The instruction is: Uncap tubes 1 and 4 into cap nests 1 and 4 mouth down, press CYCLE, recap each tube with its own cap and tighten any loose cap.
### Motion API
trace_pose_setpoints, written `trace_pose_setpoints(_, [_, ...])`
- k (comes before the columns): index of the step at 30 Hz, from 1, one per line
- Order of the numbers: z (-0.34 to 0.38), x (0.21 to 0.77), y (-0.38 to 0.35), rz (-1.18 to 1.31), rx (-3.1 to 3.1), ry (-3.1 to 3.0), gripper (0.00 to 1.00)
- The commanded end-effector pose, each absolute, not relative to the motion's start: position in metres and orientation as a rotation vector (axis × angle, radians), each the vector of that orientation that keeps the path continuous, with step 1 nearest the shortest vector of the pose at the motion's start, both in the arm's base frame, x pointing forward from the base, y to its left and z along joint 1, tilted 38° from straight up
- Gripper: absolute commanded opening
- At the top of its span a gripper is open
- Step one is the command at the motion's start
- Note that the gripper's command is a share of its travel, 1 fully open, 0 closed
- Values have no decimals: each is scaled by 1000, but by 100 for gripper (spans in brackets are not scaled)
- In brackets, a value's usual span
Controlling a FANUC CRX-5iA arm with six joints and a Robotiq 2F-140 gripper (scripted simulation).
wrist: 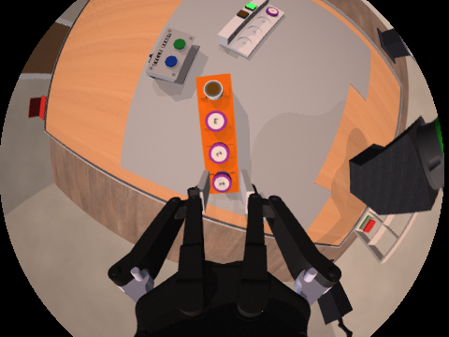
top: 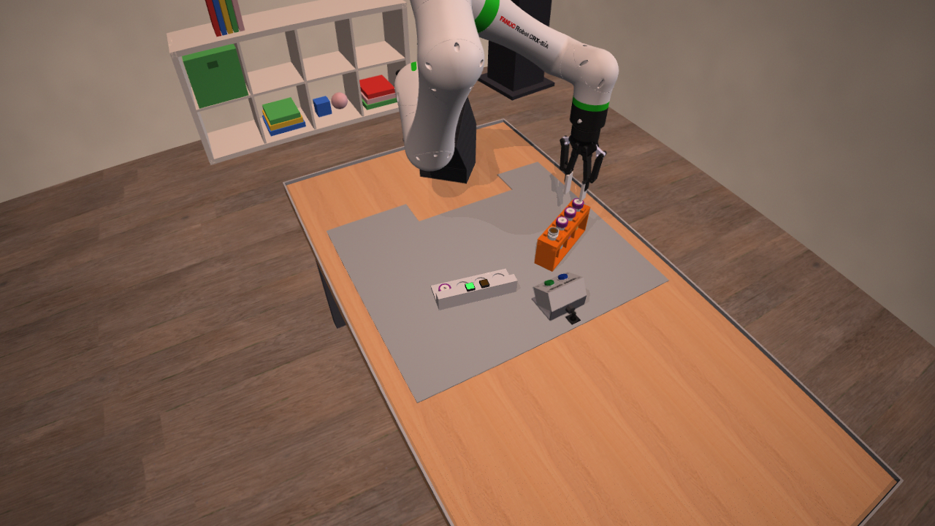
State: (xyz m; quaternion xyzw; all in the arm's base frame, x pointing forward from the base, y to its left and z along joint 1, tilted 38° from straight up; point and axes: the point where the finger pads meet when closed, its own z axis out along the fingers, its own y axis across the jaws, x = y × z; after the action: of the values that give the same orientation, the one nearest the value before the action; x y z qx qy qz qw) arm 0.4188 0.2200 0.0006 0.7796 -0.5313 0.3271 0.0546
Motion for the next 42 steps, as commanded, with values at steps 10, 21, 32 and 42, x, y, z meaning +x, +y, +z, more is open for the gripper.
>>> trace_pose_setpoints(10, [28,415,167,830,2602,-792,29])
trace_pose_setpoints(21, [51,412,123,715,2629,-283,29])
trace_pose_setpoints(32, [77,409,71,715,2629,-283,29])
trace_pose_setpoints(42, [107,405,11,715,2629,-283,29])
